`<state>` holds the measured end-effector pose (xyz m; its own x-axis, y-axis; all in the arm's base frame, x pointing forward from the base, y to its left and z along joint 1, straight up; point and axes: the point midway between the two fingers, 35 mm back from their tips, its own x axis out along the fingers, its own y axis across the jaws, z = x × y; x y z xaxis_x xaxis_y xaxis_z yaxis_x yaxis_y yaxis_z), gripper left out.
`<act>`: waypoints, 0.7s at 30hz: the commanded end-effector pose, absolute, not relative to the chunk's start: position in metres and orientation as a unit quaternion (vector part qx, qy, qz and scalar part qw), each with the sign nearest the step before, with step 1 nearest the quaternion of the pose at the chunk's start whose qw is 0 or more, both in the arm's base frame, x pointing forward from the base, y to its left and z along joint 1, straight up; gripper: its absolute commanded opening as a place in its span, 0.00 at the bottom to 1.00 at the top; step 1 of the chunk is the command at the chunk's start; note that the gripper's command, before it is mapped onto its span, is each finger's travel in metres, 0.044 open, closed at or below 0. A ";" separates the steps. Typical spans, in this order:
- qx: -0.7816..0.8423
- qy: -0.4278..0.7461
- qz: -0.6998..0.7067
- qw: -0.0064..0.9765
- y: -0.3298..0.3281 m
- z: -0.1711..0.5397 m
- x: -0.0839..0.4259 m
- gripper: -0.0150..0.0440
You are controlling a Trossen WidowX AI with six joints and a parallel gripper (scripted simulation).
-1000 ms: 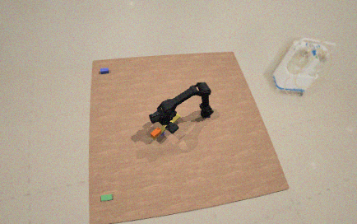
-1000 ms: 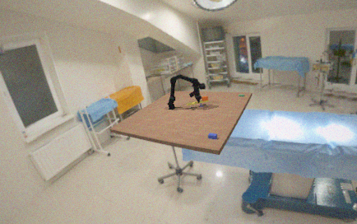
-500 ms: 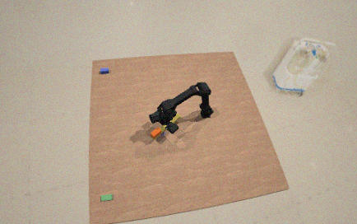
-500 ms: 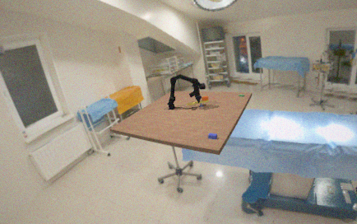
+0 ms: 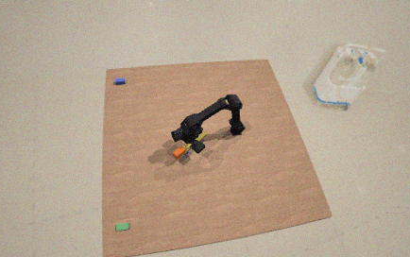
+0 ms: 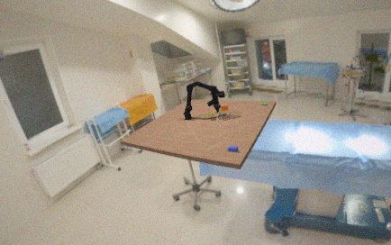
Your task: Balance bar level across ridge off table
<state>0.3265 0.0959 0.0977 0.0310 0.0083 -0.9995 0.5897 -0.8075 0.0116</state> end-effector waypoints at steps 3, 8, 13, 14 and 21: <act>0.684 0.219 -0.661 0.220 0.096 0.098 0.327 0.54; 0.684 0.219 -0.661 0.220 0.096 0.098 0.327 0.55; 0.684 0.219 -0.661 0.220 0.096 0.098 0.327 0.55; 0.684 0.219 -0.661 0.220 0.096 0.098 0.327 0.55; 0.684 0.219 -0.661 0.220 0.096 0.098 0.327 0.57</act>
<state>0.3265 0.0959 0.0977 0.0310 0.0083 -0.9995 0.5897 -0.8075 0.0116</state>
